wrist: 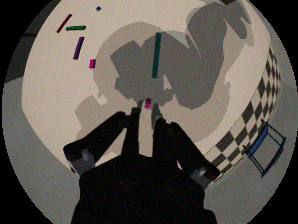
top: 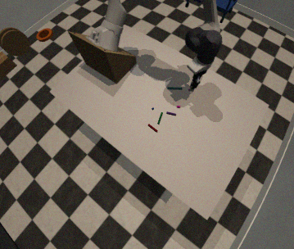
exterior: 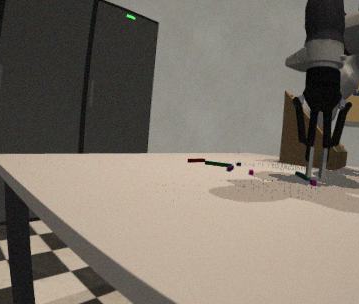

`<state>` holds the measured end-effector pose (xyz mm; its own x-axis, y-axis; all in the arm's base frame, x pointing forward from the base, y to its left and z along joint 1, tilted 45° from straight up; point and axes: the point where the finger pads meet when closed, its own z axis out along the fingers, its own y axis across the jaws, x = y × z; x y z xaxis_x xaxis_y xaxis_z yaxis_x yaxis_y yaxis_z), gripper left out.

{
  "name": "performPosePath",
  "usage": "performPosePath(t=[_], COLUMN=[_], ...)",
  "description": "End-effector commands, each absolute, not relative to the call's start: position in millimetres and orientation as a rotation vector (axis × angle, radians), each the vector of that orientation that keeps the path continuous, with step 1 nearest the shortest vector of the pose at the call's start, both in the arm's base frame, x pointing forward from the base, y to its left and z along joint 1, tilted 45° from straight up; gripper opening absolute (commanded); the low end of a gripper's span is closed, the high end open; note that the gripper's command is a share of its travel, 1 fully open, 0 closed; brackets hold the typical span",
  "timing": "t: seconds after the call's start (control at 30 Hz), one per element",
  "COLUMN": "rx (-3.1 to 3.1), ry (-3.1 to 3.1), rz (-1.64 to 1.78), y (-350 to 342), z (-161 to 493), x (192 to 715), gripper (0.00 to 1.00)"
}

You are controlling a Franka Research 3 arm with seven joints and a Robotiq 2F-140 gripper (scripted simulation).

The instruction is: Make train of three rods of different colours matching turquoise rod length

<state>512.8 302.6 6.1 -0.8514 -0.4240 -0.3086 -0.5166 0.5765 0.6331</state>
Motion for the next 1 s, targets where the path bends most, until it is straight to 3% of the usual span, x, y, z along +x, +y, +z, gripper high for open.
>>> performPosePath(t=[0.0, 0.97], rx=[-0.798, -0.798], ry=[2.680, 2.680], rz=[1.138, 1.138], y=[305.1, 314.4], z=[3.9, -5.5], x=[511.9, 510.7], gripper=[0.15, 0.15])
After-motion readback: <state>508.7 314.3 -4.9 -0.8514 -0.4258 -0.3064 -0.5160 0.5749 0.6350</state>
